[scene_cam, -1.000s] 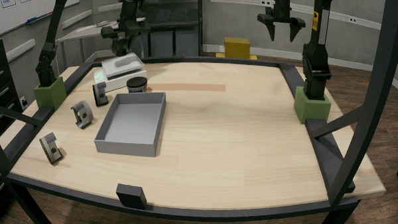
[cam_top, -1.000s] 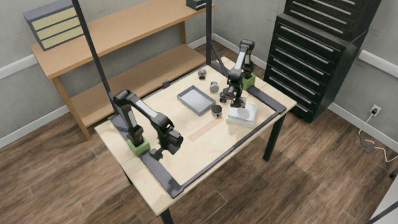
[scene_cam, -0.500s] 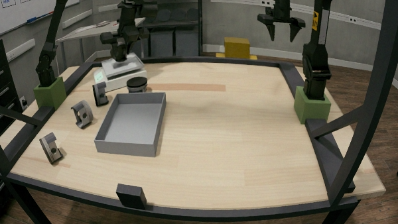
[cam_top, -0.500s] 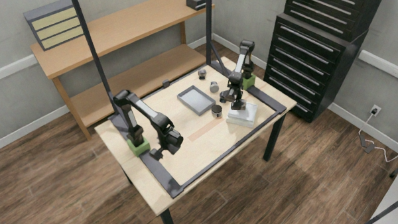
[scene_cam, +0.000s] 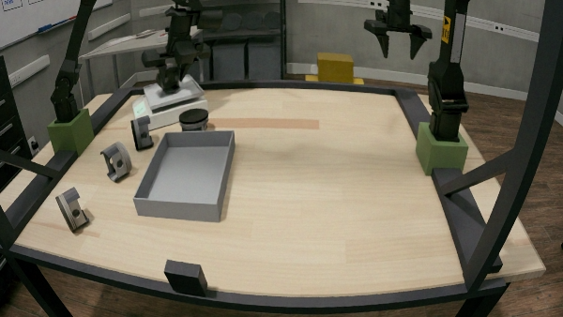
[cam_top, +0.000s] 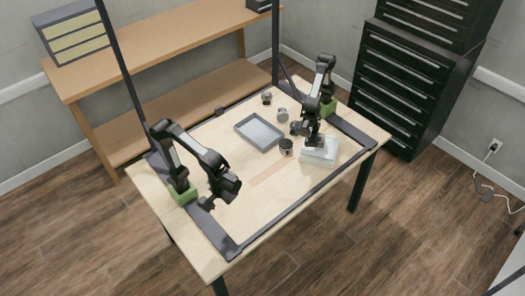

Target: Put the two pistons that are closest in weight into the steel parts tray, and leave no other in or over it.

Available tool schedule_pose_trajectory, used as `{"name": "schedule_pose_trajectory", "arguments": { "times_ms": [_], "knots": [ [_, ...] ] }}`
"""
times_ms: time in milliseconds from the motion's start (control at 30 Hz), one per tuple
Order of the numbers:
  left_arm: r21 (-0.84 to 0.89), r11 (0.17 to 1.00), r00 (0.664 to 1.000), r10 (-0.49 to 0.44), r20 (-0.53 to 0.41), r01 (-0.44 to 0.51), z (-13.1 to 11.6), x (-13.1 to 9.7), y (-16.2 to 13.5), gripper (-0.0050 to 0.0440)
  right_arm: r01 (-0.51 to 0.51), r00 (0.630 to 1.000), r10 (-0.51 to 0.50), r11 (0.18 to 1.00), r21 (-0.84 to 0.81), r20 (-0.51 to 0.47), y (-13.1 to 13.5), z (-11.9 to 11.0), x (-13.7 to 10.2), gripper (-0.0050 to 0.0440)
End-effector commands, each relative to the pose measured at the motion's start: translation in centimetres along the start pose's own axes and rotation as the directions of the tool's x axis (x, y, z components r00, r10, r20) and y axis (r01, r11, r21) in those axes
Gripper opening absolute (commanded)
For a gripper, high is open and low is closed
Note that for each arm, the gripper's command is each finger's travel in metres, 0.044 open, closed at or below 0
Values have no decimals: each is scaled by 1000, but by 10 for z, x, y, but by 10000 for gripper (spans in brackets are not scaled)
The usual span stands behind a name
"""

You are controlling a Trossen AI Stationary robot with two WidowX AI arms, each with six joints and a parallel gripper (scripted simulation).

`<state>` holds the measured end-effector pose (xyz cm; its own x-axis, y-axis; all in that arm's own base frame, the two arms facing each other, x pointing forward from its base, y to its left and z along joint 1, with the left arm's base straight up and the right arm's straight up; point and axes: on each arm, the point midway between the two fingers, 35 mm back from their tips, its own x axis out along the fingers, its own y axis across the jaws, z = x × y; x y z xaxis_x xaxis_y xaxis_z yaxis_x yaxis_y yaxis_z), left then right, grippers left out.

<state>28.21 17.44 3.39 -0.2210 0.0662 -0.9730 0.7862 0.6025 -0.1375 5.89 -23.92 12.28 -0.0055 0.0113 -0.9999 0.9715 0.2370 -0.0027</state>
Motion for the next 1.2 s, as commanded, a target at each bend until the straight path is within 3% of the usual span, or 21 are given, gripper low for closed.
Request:
{"name": "schedule_pose_trajectory", "arguments": {
  "times_ms": [0,1167],
  "knots": [
    [-6,1000,1000,30,2,-30,-3,-8,3,158,-3,999,3,1000,-6,33,1,5,-9,400],
    [-6,1000,1000,30,2,-30,-2,-5,4,158,-3,999,3,1000,-6,33,1,5,-9,400]
  ]
}}
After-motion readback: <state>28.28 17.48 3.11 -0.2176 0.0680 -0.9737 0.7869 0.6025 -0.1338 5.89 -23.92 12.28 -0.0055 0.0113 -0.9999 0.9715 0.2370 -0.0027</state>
